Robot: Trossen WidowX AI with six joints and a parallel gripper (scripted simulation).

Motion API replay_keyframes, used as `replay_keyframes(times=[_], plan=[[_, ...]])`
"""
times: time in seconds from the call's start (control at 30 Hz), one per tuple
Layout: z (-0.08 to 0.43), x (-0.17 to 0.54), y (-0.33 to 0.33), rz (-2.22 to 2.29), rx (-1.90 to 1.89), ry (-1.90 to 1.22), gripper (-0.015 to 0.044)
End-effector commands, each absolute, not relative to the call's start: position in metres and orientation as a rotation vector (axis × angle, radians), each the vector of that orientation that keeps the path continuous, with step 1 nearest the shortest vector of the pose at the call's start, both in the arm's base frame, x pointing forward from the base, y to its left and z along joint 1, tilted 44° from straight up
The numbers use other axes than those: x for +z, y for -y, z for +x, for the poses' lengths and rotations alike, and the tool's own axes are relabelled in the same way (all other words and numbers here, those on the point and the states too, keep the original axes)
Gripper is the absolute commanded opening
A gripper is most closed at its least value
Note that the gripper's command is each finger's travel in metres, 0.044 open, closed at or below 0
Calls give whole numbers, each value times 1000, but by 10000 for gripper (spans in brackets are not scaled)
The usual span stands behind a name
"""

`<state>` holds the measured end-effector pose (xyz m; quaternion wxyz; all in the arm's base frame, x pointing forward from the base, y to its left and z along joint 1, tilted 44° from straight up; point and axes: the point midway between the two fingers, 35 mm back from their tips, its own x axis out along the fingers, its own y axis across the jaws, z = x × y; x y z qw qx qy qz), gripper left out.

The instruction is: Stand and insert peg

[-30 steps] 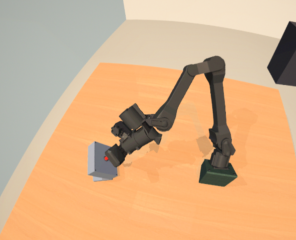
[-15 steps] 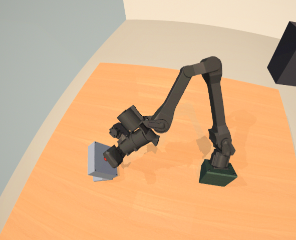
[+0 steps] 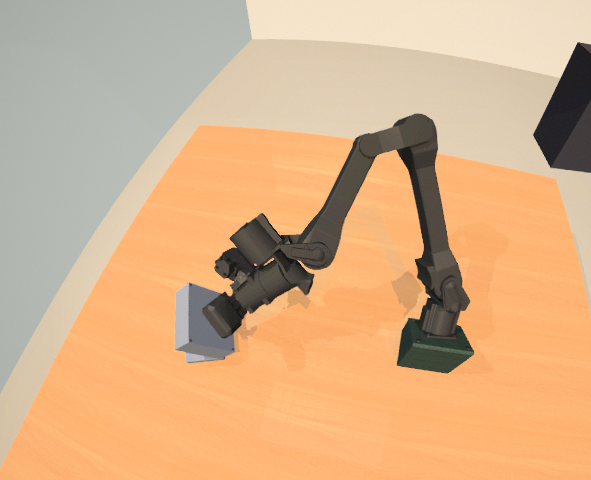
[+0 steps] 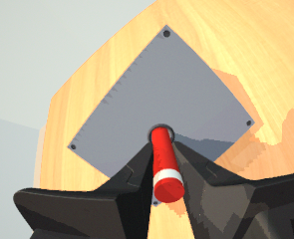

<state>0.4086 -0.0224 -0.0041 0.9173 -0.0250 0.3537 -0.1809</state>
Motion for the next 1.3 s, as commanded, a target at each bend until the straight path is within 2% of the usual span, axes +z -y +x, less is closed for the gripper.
replay_keyframes(times=[0.0,0.57,1.1,1.13,1.27], plan=[[410,-6,23,-52,-369,-730,0],[411,-7,24,-51,-373,-728,0],[410,-5,23,-51,-373,-728,420],[410,-5,23,-51,-373,-728,440],[407,-1,21,-51,-372,-729,440]])
